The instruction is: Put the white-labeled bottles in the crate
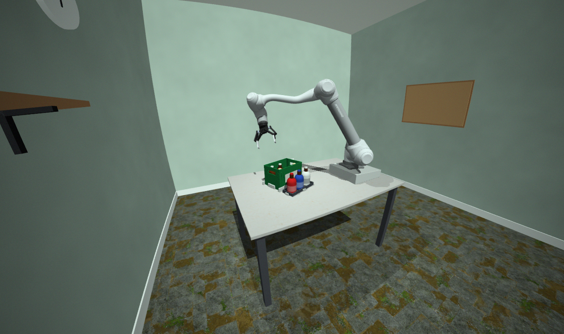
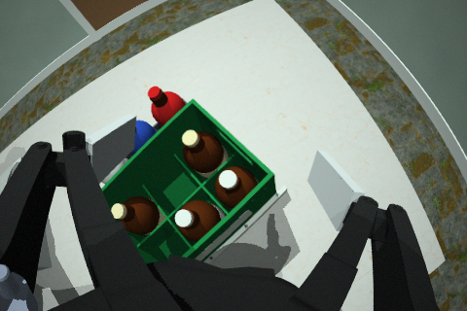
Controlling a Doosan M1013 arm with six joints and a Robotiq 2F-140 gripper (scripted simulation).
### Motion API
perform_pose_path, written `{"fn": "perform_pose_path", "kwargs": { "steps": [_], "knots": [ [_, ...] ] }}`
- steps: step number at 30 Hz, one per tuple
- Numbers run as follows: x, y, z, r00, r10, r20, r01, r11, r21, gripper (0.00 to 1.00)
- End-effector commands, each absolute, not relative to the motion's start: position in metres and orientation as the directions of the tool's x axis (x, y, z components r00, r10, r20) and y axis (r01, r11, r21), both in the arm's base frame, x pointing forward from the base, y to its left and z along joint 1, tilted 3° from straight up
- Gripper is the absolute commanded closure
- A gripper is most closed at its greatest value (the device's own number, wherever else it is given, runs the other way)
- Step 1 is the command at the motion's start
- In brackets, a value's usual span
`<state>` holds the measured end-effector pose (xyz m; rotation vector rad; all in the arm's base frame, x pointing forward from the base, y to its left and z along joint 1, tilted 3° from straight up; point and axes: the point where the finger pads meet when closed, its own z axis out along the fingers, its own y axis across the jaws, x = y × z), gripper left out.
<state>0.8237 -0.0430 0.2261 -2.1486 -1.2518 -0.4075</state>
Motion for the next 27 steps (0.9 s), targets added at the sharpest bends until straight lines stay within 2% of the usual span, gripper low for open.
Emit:
{"fn": "perform_pose_path", "kwargs": {
  "steps": [1,4,5,11,12,14,18,27],
  "knots": [
    [0.809,-0.034,0.233,0.579,0.672,0.461,0.813,-0.438,-0.384,0.0],
    [0.809,-0.034,0.233,0.579,0.672,0.461,0.813,-0.438,-0.384,0.0],
    [0.796,-0.027,0.238,0.64,0.661,0.391,0.765,-0.505,-0.4,0.0],
    [0.783,-0.021,0.244,0.696,0.641,0.322,0.714,-0.572,-0.404,0.0],
    [0.77,-0.016,0.25,0.747,0.613,0.256,0.659,-0.637,-0.399,0.0],
    [0.77,-0.016,0.25,0.747,0.613,0.256,0.659,-0.637,-0.399,0.0],
    [0.745,-0.008,0.263,0.834,0.533,0.14,0.545,-0.758,-0.359,0.0],
    [0.721,-0.003,0.275,0.901,0.43,0.054,0.426,-0.856,-0.292,0.0]
  ]
}}
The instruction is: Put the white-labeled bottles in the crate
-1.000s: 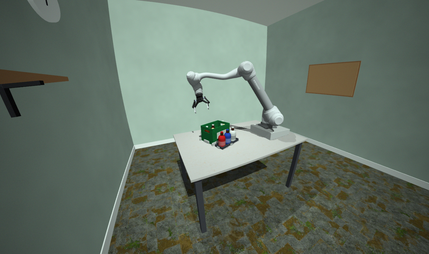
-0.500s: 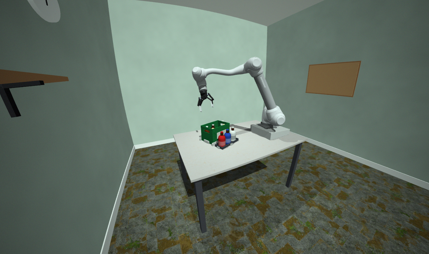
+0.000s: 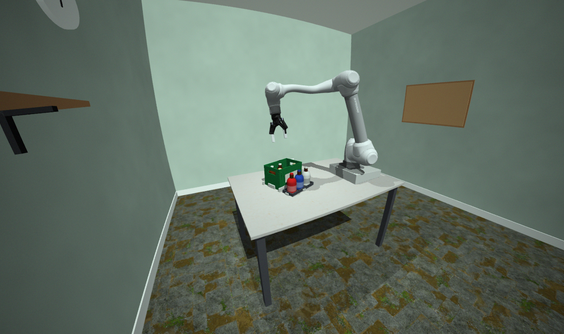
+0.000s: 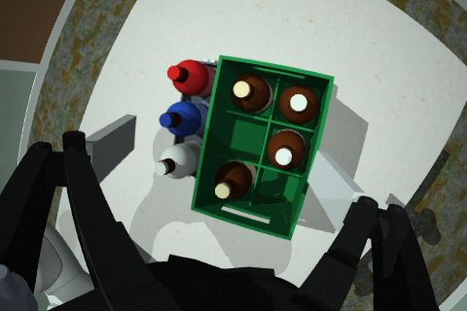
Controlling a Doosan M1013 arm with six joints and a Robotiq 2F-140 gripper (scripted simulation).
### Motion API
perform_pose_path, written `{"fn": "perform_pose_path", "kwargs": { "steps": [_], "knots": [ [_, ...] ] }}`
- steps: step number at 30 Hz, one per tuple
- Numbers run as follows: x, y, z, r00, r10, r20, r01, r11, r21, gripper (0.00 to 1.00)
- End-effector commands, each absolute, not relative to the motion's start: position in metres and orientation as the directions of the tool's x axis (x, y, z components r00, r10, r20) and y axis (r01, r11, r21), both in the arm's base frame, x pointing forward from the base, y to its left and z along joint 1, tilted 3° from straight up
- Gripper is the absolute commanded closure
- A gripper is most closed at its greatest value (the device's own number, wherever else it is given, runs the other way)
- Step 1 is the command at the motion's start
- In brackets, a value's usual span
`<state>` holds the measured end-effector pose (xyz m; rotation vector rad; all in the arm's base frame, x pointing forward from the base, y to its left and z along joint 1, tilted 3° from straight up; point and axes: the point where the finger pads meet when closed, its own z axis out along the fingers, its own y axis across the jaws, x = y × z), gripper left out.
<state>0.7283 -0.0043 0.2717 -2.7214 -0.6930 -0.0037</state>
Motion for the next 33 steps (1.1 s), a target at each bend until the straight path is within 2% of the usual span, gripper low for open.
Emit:
{"fn": "perform_pose_path", "kwargs": {
  "steps": [1,11,18,20,26,28,29,33],
  "knots": [
    [0.71,-0.001,0.282,0.927,0.373,0.023,0.367,-0.895,-0.253,0.0],
    [0.68,0.001,0.301,0.98,0.197,-0.021,0.193,-0.973,-0.129,0.0],
    [0.653,-0.002,0.316,1.0,-0.01,-0.002,-0.01,-1.0,0.001,0.0],
    [0.675,-0.017,0.268,0.996,-0.084,-0.015,-0.084,-0.996,0.009,0.0],
    [0.701,-0.042,0.186,0.974,-0.222,-0.037,-0.221,-0.975,0.028,0.0],
    [0.701,-0.042,0.186,0.974,-0.222,-0.037,-0.221,-0.975,0.028,0.0],
    [0.708,-0.049,0.164,0.971,-0.234,-0.038,-0.233,-0.972,0.03,0.0],
    [0.712,-0.054,0.147,0.965,-0.258,-0.042,-0.257,-0.966,0.033,0.0]
  ]
}}
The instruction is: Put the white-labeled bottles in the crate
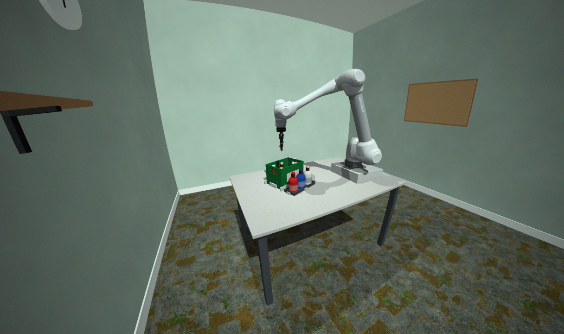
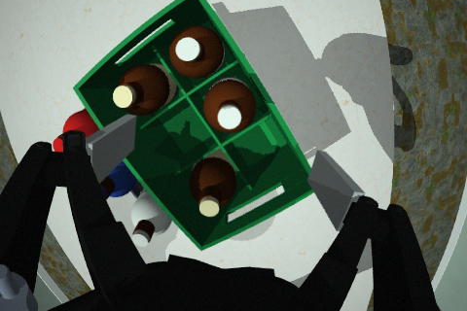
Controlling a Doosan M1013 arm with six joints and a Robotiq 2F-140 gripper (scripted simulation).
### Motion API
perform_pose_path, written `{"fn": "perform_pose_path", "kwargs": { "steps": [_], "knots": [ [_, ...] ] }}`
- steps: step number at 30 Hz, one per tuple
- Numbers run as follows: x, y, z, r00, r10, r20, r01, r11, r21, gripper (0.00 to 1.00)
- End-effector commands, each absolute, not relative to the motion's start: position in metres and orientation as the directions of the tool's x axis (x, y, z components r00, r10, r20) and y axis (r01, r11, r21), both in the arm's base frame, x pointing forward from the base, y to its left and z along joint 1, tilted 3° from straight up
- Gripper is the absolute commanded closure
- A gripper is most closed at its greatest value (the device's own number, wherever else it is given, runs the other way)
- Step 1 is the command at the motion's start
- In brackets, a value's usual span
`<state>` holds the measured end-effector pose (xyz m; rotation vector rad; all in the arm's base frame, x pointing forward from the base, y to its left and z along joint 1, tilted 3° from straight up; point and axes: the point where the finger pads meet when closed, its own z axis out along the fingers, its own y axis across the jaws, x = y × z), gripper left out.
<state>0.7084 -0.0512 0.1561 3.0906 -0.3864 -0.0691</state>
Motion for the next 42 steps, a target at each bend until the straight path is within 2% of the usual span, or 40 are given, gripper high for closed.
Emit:
{"fn": "perform_pose_path", "kwargs": {
  "steps": [1,3,4,37,42],
  "knots": [
    [0.712,-0.054,0.146,0.965,-0.259,-0.042,-0.258,-0.966,0.033,0.0],
    [0.713,-0.055,0.145,0.965,-0.26,-0.042,-0.259,-0.965,0.034,0.0],
    [0.713,-0.055,0.145,0.965,-0.26,-0.042,-0.259,-0.965,0.034,1.0],
    [0.713,-0.055,0.145,0.965,-0.26,-0.042,-0.259,-0.965,0.034,1.0],
    [0.649,0.008,0.151,0.967,-0.251,-0.042,-0.25,-0.968,0.033,1.0]
  ]
}}
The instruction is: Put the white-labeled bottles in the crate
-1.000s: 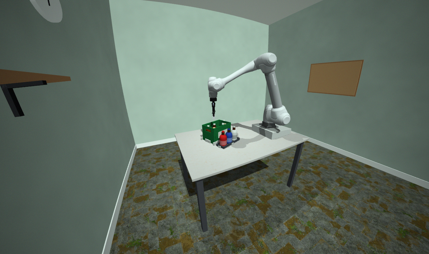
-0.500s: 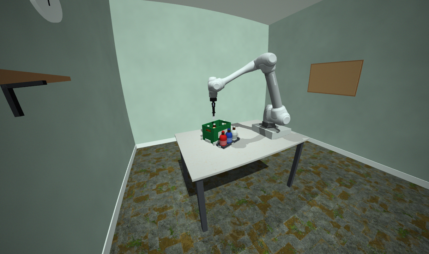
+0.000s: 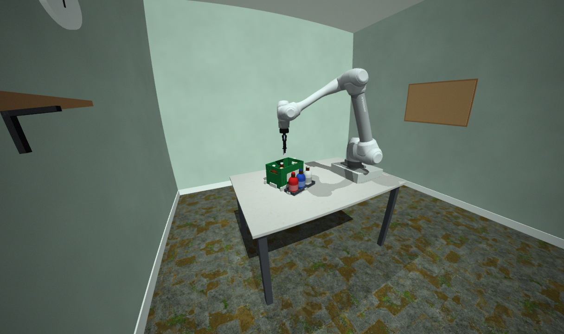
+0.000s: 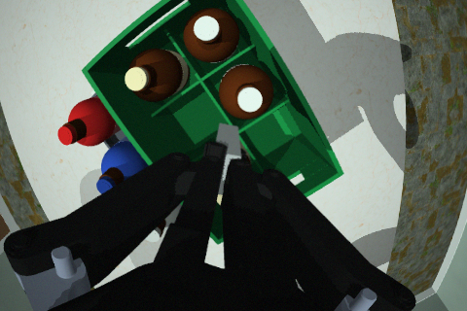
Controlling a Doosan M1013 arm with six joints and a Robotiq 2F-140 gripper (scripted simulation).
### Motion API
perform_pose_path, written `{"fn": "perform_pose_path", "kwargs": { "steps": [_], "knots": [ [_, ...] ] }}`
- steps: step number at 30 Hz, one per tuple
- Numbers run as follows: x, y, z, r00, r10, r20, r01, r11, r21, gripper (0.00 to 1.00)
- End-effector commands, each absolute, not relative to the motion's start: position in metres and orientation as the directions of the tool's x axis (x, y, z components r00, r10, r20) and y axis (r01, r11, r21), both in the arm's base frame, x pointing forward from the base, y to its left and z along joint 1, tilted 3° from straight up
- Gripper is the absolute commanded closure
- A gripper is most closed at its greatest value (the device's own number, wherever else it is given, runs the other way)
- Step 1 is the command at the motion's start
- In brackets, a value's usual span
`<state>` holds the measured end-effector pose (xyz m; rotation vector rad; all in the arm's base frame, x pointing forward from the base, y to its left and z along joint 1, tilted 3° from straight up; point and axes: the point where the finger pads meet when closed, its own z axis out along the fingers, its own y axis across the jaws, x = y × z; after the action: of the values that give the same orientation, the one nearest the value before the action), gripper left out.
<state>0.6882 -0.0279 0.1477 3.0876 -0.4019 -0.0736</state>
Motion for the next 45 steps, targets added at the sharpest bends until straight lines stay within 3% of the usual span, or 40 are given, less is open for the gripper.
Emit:
{"fn": "perform_pose_path", "kwargs": {
  "steps": [1,4,6,7,10,45],
  "knots": [
    [0.635,0.018,0.151,0.968,-0.249,-0.042,-0.248,-0.968,0.033,1.0],
    [0.62,0.028,0.15,0.968,-0.247,-0.043,-0.246,-0.969,0.033,1.0],
    [0.572,0.063,0.15,0.968,-0.246,-0.043,-0.245,-0.969,0.033,1.0],
    [0.563,0.069,0.15,0.968,-0.246,-0.043,-0.245,-0.969,0.033,0.62],
    [0.533,0.093,0.152,0.968,-0.246,-0.043,-0.245,-0.969,0.033,0.62],
    [0.533,0.093,0.152,0.968,-0.246,-0.043,-0.245,-0.969,0.033,0.62]
  ]
}}
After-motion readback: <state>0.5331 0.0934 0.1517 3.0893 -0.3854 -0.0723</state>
